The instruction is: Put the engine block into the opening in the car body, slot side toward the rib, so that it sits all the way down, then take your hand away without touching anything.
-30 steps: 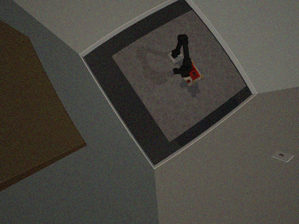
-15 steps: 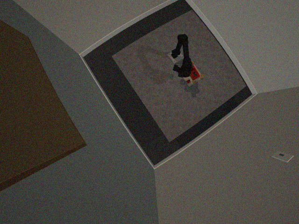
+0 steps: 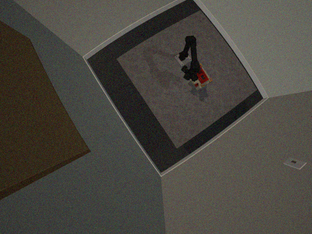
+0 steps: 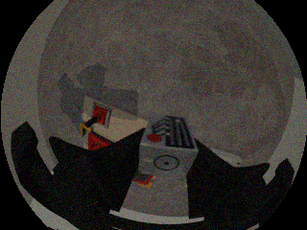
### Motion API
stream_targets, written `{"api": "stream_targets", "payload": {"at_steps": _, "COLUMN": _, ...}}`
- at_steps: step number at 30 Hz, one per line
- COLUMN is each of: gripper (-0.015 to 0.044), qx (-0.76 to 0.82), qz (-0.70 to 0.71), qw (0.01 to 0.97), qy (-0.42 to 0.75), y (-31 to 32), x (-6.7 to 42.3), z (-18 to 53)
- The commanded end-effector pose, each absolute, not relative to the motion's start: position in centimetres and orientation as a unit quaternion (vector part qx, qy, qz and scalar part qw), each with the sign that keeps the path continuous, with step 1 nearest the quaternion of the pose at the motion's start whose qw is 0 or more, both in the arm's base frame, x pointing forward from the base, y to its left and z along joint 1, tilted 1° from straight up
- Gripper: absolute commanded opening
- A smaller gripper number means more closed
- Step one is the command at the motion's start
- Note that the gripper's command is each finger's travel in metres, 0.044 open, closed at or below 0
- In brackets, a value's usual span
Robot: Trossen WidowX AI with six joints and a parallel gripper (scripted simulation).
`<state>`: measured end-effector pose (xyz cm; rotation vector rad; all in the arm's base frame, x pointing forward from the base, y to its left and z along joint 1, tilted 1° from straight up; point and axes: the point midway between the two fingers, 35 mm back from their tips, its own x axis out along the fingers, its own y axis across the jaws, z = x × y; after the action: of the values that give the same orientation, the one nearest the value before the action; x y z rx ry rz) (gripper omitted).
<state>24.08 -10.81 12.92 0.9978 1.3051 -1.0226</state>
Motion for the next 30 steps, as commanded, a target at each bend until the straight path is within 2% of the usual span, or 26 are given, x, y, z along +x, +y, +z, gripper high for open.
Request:
{"api": "stream_targets", "payload": {"at_steps": 1, "gripper": 0.0000, "qx": 0.450, "qz": -0.459, "qw": 0.548, "qy": 0.536, "y": -10.8, "x": 24.1, "z": 12.3}}
{"api": "stream_targets", "payload": {"at_steps": 30, "gripper": 0.0000, "qx": 0.455, "qz": -0.465, "qw": 0.543, "qy": 0.531, "y": -10.9, "x": 24.1, "z": 6.4}}
